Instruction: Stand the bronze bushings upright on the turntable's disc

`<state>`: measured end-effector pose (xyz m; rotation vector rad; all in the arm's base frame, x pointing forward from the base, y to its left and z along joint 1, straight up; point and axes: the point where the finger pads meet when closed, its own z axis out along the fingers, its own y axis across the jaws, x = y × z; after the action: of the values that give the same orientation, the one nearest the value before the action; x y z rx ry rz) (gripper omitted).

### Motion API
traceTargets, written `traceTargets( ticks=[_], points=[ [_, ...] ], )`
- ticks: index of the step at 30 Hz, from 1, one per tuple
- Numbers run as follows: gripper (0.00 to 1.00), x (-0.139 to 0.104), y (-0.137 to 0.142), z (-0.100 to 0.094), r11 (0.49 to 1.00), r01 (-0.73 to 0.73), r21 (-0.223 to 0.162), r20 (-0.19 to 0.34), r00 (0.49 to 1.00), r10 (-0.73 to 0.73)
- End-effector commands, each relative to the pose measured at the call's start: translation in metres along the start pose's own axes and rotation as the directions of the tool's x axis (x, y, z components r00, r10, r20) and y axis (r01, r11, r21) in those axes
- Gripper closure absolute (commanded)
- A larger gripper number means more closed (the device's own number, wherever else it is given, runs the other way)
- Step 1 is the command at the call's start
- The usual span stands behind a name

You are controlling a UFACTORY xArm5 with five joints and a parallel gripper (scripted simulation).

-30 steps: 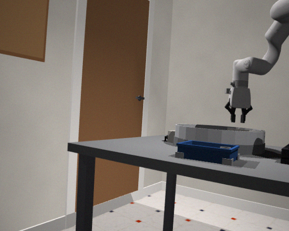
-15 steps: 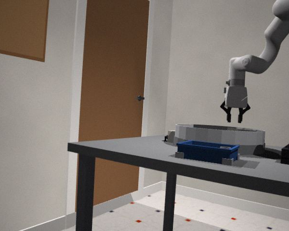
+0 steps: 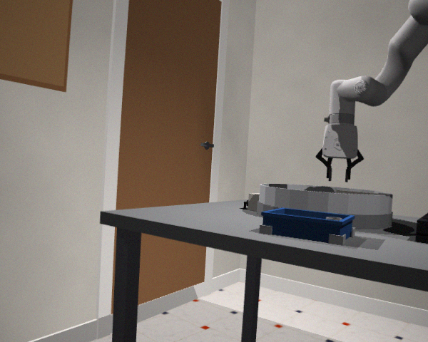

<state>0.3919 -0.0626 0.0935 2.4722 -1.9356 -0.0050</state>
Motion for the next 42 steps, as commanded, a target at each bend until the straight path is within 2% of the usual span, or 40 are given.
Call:
traceTargets(
  ticks=[1,7,13,15,30,32,42],
  points=[
    [0.52,-0.034,-0.016,-0.002,0.99,-0.14,0.007,-0.002,0.99,0.14],
    [0.52,-0.074,-0.031,-0.002,0.959,-0.282,0.007,0.0,0.959,0.282],
    [0.52,-0.115,-0.046,-0.002,0.908,-0.419,0.007,0.001,0.908,0.419],
    [0.52,-0.115,-0.046,-0.002,0.908,-0.419,0.007,0.001,0.908,0.419],
    [0.52,-0.208,-0.08,-0.002,0.72,-0.694,0.005,0.003,0.72,0.694],
    [0.52,-0.208,-0.08,-0.002,0.72,-0.694,0.005,0.003,0.72,0.694],
    [0.52,-0.254,-0.097,-0.003,0.595,-0.803,0.004,0.004,0.595,0.803]
  ],
)
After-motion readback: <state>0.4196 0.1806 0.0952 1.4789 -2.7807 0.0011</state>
